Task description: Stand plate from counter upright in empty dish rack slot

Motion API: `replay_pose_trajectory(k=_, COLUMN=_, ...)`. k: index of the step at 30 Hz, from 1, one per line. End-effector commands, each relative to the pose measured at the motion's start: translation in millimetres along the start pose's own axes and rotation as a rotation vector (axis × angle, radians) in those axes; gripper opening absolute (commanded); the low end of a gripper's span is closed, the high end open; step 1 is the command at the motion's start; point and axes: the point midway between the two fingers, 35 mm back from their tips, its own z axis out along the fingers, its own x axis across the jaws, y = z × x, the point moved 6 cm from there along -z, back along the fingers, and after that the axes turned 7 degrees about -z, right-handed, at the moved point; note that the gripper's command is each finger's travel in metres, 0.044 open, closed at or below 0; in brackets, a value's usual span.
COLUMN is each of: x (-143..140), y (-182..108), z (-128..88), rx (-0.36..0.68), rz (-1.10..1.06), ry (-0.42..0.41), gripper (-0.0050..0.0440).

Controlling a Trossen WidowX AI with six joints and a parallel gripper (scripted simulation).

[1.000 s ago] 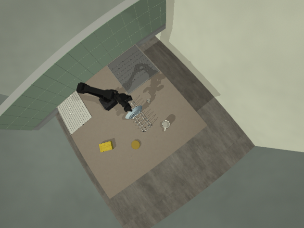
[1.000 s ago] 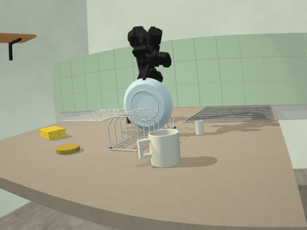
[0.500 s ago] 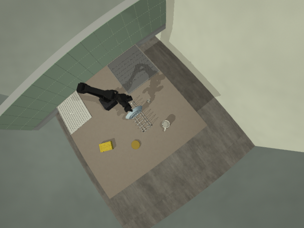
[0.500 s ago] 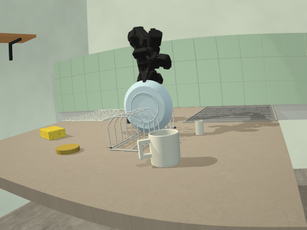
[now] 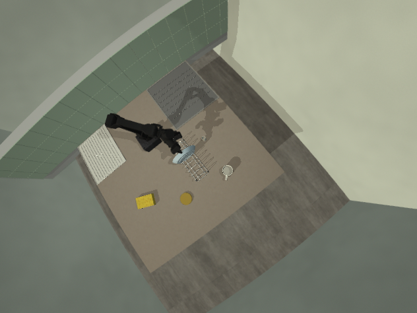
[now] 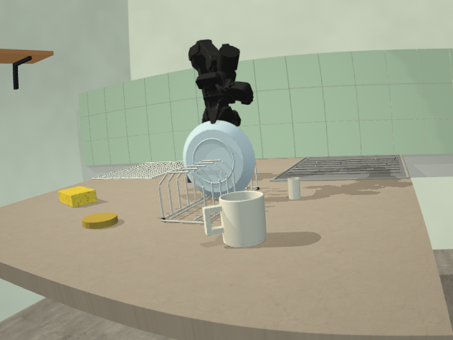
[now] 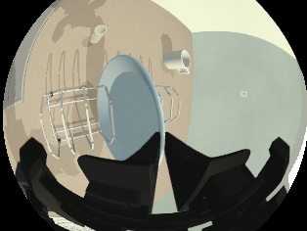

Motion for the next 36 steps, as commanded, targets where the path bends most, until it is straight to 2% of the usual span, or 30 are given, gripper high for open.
replay_pose_trajectory(k=1, x=1.7, y=-0.1, z=1.9, rx=0.001, rz=0.000, ry=-0.001, gripper=0.0000)
replay_pose_trajectory(k=31, x=-0.1, y=-0.1, z=0.4, rx=0.000, rz=0.002, ry=-0.004, gripper=0.0000)
replay_pose_trajectory(k=36, x=-0.1, y=-0.1, z=0.4, rx=0.000, rz=0.002, ry=-0.004, gripper=0.0119)
